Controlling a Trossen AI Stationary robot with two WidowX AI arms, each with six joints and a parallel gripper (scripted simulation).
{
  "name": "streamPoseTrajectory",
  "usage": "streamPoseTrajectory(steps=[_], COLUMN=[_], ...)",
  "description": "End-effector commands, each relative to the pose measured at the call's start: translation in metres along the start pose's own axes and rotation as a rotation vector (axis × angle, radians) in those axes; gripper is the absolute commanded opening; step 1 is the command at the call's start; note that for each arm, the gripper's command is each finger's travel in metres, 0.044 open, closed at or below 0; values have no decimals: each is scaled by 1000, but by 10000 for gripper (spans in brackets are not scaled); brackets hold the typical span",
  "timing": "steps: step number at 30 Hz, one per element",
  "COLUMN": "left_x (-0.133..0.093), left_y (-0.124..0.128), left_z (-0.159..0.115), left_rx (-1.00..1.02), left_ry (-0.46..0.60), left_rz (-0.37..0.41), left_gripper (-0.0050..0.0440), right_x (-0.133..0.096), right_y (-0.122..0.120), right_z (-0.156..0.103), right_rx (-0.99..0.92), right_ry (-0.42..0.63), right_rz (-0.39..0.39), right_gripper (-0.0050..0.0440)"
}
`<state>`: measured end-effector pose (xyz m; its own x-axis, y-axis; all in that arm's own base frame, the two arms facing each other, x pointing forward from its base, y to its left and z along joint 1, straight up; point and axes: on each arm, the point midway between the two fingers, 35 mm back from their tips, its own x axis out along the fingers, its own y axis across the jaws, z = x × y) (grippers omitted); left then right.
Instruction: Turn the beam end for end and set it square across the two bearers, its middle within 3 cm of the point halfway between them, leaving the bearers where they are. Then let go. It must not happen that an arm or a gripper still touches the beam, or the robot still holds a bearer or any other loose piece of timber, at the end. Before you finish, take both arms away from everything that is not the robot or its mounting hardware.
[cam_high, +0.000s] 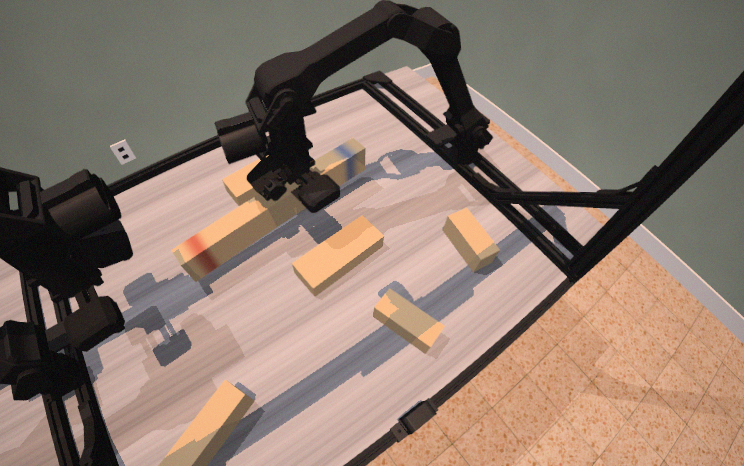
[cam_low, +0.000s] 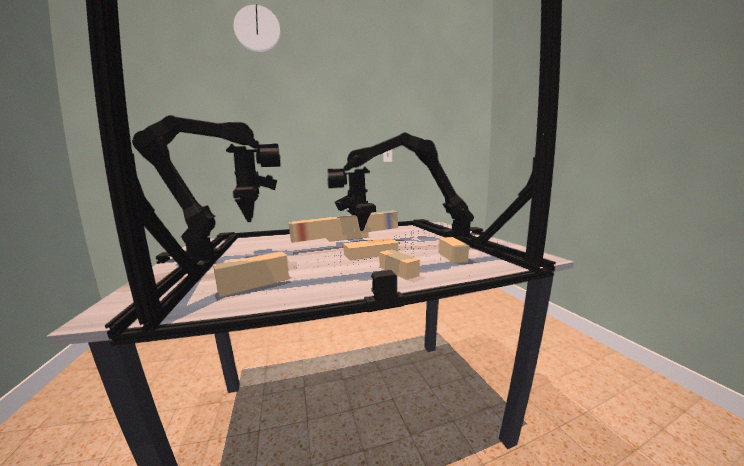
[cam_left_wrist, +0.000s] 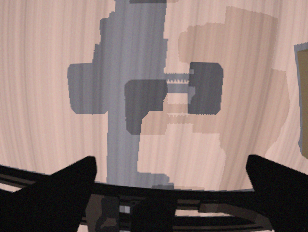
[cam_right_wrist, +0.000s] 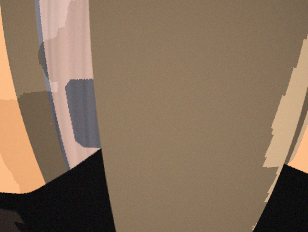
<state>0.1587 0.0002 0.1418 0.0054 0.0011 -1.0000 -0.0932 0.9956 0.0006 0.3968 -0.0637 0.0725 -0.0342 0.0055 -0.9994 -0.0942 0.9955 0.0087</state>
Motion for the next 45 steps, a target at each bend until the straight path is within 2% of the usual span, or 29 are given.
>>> streamPoseTrajectory(steps=[1, 22, 45], left_x=[1, 1, 1], left_y=[0, 0, 0], left_z=[-1, -1, -1], left_rx=[-5, -5, -5], left_ry=[5, 5, 5], left_rz=[-1, -1, -1], left_gripper=[440, 440, 440], right_x=[-14, -19, -20], right_y=[-2, -1, -3], right_z=[8, 3, 3], right_rx=[1, -12, -152], right_ry=[-34, -34, -33], right_rz=[-9, -9, -11], right_gripper=[0, 0, 0])
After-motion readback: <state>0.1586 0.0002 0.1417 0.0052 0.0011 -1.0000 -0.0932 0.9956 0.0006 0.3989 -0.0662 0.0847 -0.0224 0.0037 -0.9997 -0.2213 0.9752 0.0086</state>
